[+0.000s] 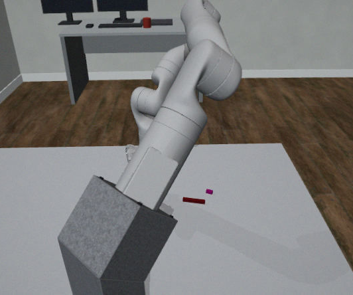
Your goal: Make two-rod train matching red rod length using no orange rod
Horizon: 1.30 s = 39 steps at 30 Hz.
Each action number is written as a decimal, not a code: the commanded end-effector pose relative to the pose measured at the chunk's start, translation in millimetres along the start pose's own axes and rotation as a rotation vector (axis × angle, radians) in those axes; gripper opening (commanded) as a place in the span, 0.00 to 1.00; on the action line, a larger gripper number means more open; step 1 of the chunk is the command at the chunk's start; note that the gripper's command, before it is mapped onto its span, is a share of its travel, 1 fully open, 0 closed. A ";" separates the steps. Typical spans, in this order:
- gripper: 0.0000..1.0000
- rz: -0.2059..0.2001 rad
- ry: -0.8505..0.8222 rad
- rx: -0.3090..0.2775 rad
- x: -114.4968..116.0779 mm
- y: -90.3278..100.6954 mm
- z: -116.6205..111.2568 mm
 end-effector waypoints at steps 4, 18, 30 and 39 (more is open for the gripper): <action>0.24 0.001 0.000 0.000 0.4 0.4 -0.1; 0.05 0.001 0.000 0.000 0.4 0.4 -0.1; 0.05 0.001 0.000 0.000 0.4 0.4 -0.1; 0.05 0.001 0.000 0.000 0.4 0.4 -0.1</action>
Point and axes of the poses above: the point where the finger pads meet when closed, its own y axis back along the fingers, its own x axis across the jaws, z = x × y, the point moved 7 cm from there along y, back along the fingers, and after that the axes turned 14 degrees about y, right-handed, at the moved point
